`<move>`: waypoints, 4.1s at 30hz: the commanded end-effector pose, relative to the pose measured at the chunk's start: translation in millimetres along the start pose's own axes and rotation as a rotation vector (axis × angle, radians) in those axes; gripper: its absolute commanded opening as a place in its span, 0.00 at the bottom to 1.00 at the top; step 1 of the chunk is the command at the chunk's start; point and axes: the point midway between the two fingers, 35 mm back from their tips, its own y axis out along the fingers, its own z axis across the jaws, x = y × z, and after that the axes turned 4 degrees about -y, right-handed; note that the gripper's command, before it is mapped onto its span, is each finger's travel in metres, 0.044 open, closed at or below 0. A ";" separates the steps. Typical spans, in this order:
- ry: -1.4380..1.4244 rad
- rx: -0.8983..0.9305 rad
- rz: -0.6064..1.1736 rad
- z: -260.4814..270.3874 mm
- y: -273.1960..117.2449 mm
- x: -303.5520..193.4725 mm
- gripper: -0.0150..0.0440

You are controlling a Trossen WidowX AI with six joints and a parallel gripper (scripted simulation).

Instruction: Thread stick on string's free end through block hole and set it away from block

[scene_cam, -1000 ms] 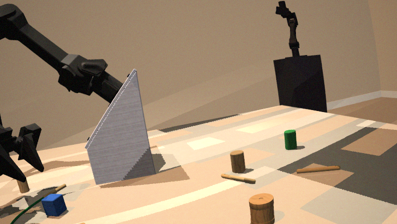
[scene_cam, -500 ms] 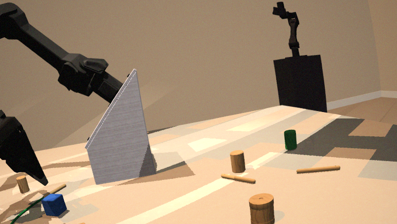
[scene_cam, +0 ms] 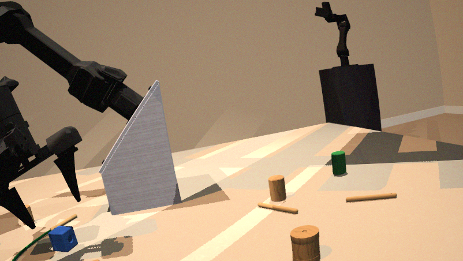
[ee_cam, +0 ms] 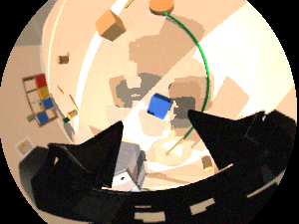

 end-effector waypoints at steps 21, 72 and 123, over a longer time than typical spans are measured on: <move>-0.970 -0.263 0.203 14.3 -4.9 7.3 1.00; -0.964 -0.261 0.198 14.3 -5.6 7.4 0.48; 1.226 -0.271 -0.140 -5.1 -14.7 -36.7 1.00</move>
